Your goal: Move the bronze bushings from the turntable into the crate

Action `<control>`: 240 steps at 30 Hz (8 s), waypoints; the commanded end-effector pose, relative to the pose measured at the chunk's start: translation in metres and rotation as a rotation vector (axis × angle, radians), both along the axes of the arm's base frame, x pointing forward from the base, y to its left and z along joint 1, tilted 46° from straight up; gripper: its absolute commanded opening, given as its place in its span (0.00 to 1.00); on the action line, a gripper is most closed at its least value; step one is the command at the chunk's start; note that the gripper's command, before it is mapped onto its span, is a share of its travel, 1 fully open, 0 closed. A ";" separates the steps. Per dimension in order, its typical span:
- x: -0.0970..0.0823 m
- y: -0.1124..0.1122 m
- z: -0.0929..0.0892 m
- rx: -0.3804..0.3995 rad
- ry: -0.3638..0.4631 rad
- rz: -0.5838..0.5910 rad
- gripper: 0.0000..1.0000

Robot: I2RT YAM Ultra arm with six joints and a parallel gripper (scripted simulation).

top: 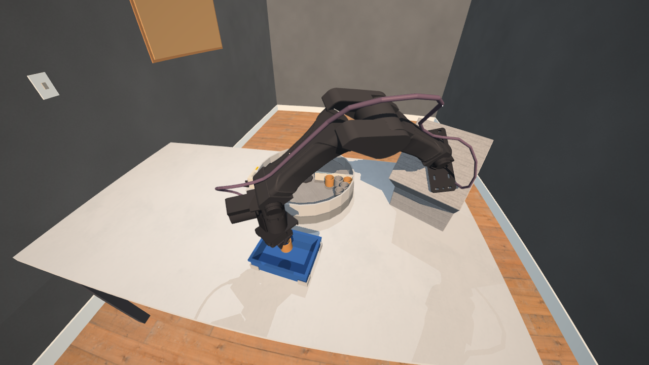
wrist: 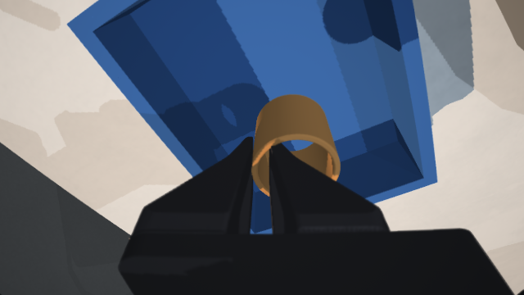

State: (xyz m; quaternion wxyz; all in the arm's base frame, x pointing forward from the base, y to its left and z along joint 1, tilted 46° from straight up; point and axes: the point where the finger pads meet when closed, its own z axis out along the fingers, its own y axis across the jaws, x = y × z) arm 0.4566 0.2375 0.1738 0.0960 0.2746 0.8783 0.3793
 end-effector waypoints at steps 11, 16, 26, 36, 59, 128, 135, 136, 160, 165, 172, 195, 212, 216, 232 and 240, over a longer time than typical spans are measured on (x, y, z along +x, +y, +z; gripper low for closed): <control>0.014 -0.010 0.015 0.004 -0.045 -0.024 0.00; 0.014 -0.010 0.015 0.004 -0.045 -0.024 0.00; 0.014 -0.010 0.015 0.004 -0.045 -0.024 0.00; 0.014 -0.010 0.015 0.004 -0.045 -0.024 0.00; 0.019 0.008 -0.001 0.005 -0.032 -0.015 0.00; 0.022 0.021 -0.021 0.001 -0.020 -0.024 0.00; 0.023 0.018 -0.021 0.000 -0.022 -0.028 0.00; 0.023 0.018 -0.021 0.000 -0.020 -0.028 0.00; 0.023 0.018 -0.021 0.000 -0.019 -0.028 0.00; 0.023 0.018 -0.018 0.002 -0.027 -0.029 0.00; 0.021 0.014 -0.022 0.001 -0.030 -0.030 0.00; 0.027 0.016 -0.008 0.011 -0.058 -0.031 0.00; 0.028 0.017 -0.006 0.013 -0.062 -0.031 0.00; 0.028 0.017 -0.007 0.012 -0.056 -0.031 0.00; 0.027 0.025 -0.023 -0.002 -0.015 -0.022 0.00; 0.027 0.025 -0.025 -0.004 -0.011 -0.021 0.00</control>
